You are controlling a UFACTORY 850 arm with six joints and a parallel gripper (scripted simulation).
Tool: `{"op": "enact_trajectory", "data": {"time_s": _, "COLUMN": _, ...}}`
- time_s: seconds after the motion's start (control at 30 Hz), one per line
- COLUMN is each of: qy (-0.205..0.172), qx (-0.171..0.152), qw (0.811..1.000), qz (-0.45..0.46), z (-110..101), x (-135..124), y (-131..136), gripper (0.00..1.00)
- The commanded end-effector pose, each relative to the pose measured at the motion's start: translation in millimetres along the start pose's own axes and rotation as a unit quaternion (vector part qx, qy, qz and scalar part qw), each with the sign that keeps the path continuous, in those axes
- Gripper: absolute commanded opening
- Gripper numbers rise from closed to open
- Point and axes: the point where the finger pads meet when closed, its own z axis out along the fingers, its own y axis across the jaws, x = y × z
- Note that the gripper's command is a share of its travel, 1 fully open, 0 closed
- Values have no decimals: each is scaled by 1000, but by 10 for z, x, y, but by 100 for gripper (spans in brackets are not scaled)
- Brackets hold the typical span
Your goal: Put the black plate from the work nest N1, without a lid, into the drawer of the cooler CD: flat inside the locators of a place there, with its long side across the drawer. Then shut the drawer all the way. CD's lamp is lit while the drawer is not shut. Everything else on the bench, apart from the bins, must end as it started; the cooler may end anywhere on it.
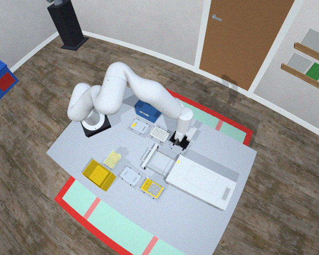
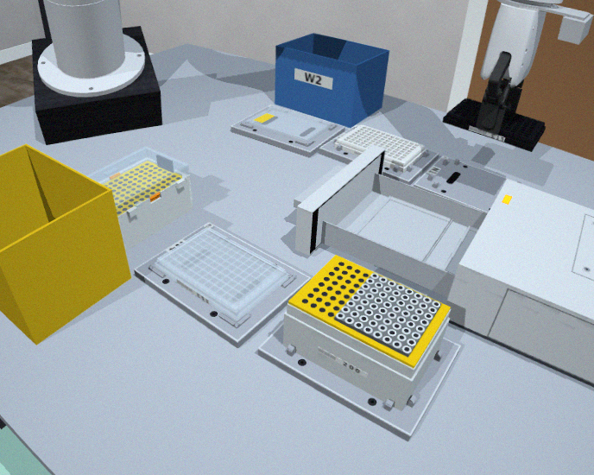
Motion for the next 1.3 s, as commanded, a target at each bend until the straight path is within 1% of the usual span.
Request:
{"op": "enact_trajectory", "data": {"time_s": 0.0, "qy": 1, "qx": 0, "qw": 1000, "qz": 0, "z": -77, "x": 9, "y": -3, "gripper": 0}}
{"op": "enact_trajectory", "data": {"time_s": 0.43, "qy": 1, "qx": 0, "qw": 1000, "qz": 0, "z": -291, "x": 9, "y": -3, "gripper": 0}}
{"op": "enact_trajectory", "data": {"time_s": 0.8, "qy": 1, "qx": 0, "qw": 1000, "qz": 0, "z": -291, "x": 9, "y": -3, "gripper": 0}}
{"op": "enact_trajectory", "data": {"time_s": 0.93, "qy": 1, "qx": 0, "qw": 998, "qz": -66, "z": -290, "x": -15, "y": 101, "gripper": 0}}
{"op": "enact_trajectory", "data": {"time_s": 1.07, "qy": 1, "qx": 0, "qw": 991, "qz": -133, "z": -290, "x": -38, "y": 206, "gripper": 0}}
{"op": "enact_trajectory", "data": {"time_s": 1.13, "qy": 1, "qx": 0, "qw": 991, "qz": -133, "z": -290, "x": -38, "y": 206, "gripper": 0}}
{"op": "enact_trajectory", "data": {"time_s": 1.27, "qy": 1, "qx": 0, "qw": 980, "qz": -199, "z": -290, "x": -61, "y": 310, "gripper": 0}}
